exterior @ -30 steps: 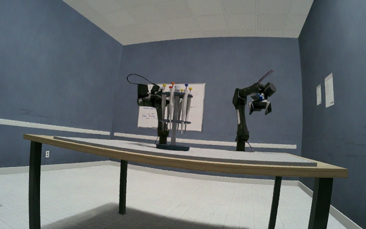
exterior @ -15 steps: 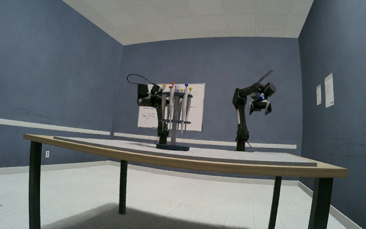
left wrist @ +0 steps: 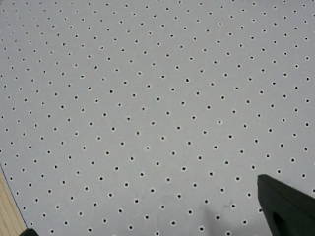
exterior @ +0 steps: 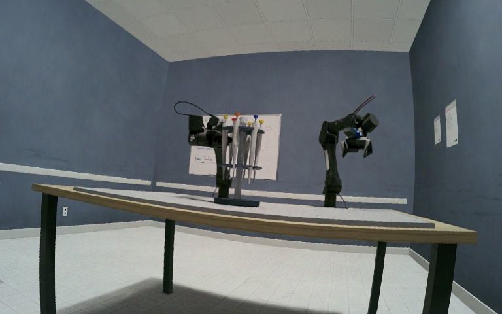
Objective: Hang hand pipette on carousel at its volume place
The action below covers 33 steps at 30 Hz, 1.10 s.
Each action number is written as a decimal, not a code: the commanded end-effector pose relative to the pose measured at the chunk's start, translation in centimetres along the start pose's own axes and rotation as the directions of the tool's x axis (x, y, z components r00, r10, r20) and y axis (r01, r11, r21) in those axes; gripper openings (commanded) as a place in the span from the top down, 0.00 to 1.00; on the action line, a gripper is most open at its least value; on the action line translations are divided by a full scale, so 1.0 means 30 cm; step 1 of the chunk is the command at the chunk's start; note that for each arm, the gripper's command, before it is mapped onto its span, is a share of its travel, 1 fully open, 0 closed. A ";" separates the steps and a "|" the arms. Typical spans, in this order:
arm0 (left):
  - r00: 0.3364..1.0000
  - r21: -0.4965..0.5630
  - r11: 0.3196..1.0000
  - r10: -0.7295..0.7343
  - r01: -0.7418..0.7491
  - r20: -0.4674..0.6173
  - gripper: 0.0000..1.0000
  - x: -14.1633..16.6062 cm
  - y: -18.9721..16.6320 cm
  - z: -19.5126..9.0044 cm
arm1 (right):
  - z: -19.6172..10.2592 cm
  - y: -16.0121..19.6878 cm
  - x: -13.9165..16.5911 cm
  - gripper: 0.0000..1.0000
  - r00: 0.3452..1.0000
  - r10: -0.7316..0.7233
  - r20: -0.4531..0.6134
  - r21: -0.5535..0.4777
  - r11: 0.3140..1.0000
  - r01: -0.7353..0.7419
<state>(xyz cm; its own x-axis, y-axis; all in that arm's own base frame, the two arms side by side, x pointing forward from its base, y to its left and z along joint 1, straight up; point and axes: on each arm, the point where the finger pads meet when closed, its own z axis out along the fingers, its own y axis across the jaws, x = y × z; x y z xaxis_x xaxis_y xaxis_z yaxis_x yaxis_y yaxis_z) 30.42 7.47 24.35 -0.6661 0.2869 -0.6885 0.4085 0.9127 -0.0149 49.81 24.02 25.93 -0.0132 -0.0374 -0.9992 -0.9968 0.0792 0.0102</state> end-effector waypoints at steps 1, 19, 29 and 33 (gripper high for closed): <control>0.999 -0.010 1.000 0.024 -0.023 0.032 0.00 -0.028 0.007 -0.016 | 0.000 0.021 -0.060 0.88 0.998 -0.057 0.014 -0.017 0.998 0.057; 0.999 -0.010 1.000 0.024 -0.023 0.032 0.00 -0.028 0.007 -0.016 | -0.005 0.010 -0.024 0.88 0.999 -0.044 0.012 -0.014 0.999 0.044; 0.999 -0.010 1.000 0.024 -0.023 0.032 0.00 -0.028 0.007 -0.016 | -0.006 0.011 -0.034 0.88 0.999 -0.051 0.013 -0.013 0.999 0.051; 0.999 -0.010 1.000 0.024 -0.023 0.032 0.00 -0.028 0.007 -0.016 | -0.006 0.011 -0.034 0.88 0.999 -0.051 0.013 -0.013 0.999 0.051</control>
